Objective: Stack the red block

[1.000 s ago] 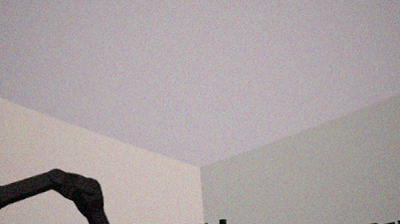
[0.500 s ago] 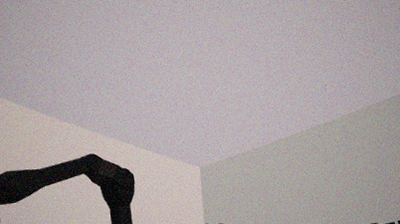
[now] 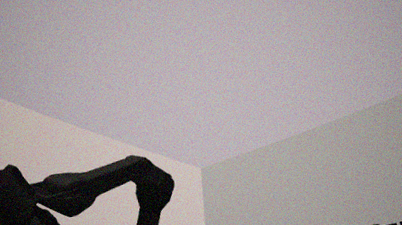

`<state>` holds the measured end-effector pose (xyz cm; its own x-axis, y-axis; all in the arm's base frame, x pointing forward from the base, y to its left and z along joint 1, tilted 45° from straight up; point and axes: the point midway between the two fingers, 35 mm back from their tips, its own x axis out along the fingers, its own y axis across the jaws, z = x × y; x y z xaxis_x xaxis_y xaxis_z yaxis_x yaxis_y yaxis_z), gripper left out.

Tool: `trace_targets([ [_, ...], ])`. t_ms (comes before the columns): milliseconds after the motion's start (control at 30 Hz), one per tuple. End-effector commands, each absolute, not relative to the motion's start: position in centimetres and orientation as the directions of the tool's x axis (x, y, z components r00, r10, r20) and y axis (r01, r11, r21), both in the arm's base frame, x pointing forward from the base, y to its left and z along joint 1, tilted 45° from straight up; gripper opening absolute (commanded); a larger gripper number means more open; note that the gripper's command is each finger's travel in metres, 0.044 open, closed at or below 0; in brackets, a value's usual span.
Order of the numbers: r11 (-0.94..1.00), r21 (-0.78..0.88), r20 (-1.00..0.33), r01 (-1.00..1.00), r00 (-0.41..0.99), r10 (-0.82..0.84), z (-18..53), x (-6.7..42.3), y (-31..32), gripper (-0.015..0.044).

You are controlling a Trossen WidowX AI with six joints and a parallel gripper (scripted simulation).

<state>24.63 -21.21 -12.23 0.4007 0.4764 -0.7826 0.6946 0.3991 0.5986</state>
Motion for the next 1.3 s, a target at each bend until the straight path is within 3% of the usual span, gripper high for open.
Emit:
trace_targets([
  [0,0.493,0.594,-0.775,0.636,0.289,0.561,-10.9,25.0,-16.7,0.044],
  [433,0.66,0.615,-0.716,0.431,-0.045,0.696,-6.3,22.8,-5.0,0.044],
  [1267,0.661,0.616,-0.714,0.428,-0.05,0.698,-10.1,22.3,-1.6,0.044],
])
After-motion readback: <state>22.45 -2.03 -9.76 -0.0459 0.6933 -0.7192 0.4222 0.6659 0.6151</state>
